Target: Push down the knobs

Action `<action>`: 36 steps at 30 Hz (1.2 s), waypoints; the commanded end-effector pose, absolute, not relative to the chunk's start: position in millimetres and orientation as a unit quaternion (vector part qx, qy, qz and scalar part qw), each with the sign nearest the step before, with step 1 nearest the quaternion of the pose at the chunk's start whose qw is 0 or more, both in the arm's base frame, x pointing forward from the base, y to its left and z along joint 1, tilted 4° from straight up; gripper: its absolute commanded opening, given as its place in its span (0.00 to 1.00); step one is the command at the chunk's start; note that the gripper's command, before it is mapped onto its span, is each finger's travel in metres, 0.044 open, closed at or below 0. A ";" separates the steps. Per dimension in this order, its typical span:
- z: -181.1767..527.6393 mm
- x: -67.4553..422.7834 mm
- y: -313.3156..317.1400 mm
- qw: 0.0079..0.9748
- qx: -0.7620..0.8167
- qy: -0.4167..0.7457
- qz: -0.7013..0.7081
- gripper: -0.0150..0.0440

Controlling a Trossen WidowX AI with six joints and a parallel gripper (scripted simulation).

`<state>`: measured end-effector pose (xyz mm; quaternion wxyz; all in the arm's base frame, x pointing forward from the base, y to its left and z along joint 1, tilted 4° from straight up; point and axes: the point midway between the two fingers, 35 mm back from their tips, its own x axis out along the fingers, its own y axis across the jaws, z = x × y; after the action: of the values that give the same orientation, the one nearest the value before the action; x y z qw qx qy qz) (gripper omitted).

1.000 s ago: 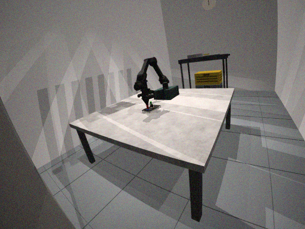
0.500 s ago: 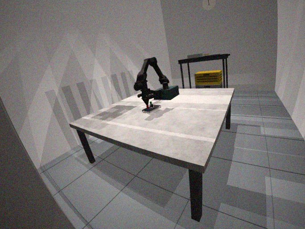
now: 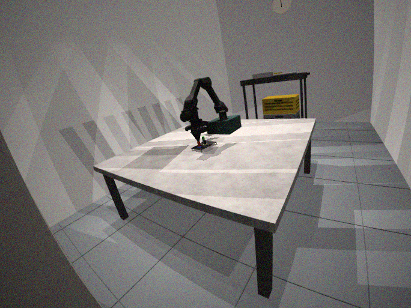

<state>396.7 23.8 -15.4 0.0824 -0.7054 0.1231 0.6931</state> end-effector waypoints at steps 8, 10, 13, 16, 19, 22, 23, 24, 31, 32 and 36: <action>-2.8 397.8 24.0 0.080 -0.706 0.124 0.693 0.25; 0.1 397.7 24.1 0.080 -0.706 0.124 0.693 0.25; 3.4 397.6 24.3 0.080 -0.706 0.124 0.693 0.25; -2.3 396.2 24.4 0.080 -0.702 0.123 0.697 0.34; -2.3 396.2 24.4 0.080 -0.702 0.123 0.697 0.48; -2.3 396.2 24.4 0.080 -0.702 0.123 0.697 0.61; -1.5 394.6 24.4 0.080 -0.702 0.123 0.697 0.65; 0.9 389.8 24.5 0.080 -0.702 0.123 0.697 0.70; 25.0 316.0 22.8 0.080 -0.701 0.124 0.697 1.00; 26.8 304.4 22.3 0.080 -0.701 0.124 0.697 1.00; 29.3 257.2 19.7 0.079 -0.701 0.124 0.698 1.00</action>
<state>287.1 21.1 28.9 0.0786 -0.7014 0.1221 0.6978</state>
